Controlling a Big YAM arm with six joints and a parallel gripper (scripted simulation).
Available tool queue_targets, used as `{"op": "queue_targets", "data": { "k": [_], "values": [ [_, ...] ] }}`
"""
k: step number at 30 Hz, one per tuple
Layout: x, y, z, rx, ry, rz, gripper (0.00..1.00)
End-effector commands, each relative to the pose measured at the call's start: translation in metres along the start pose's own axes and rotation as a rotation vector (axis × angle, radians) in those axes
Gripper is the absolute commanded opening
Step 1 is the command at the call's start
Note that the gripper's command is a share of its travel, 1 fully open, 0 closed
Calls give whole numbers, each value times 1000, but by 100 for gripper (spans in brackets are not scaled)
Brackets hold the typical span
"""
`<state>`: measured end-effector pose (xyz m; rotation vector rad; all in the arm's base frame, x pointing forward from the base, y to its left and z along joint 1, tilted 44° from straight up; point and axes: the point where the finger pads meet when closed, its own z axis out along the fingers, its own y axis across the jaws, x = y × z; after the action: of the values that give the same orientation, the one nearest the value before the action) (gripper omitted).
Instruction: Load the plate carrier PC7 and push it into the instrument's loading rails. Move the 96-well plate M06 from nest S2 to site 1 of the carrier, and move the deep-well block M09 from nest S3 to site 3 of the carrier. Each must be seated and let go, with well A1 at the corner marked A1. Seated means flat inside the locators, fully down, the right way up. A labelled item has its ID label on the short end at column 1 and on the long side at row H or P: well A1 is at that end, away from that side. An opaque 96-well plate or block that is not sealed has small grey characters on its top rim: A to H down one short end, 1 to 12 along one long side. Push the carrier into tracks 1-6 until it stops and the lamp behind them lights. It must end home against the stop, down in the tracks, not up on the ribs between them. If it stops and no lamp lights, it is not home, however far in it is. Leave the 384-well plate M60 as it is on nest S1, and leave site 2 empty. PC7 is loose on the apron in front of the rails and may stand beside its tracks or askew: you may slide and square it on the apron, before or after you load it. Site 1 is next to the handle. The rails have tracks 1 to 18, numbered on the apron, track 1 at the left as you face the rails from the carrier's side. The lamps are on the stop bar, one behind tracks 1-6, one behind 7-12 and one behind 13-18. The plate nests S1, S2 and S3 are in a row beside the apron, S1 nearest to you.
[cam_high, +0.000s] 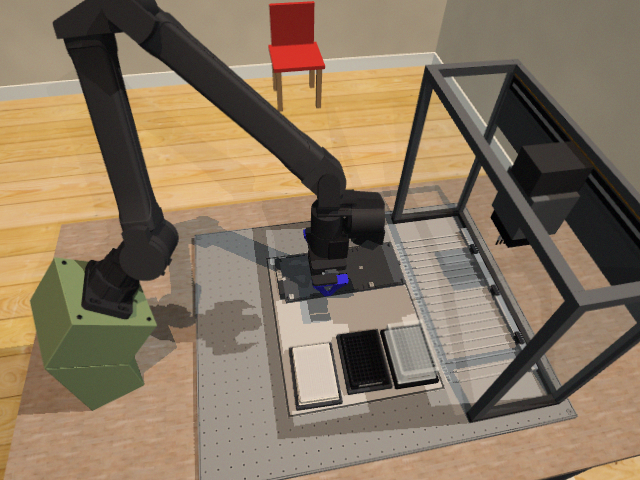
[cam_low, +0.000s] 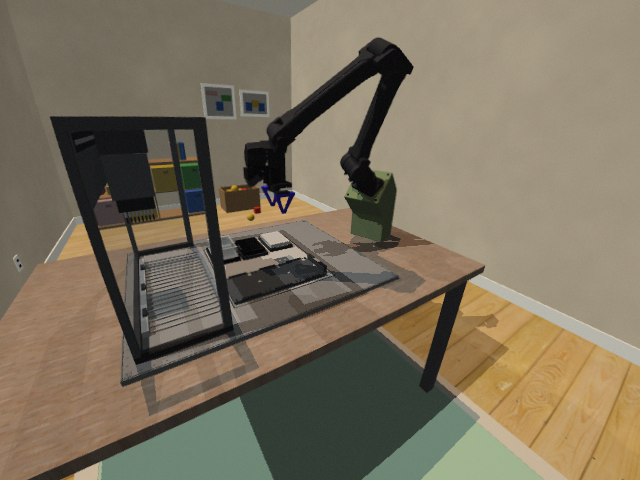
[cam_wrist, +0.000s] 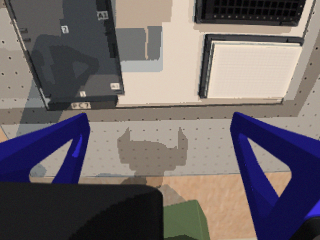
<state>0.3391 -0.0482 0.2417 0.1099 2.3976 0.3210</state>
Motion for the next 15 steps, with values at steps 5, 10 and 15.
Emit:
{"op": "queue_targets", "data": {
  "k": [5, 10, 15],
  "values": [
    [-52, -22, 1, 22, -52, -218, 100],
    [-67, -33, 8, 25, -50, -318, 100],
    [-92, -52, 21, 30, -47, -484, 100]
  ]
}}
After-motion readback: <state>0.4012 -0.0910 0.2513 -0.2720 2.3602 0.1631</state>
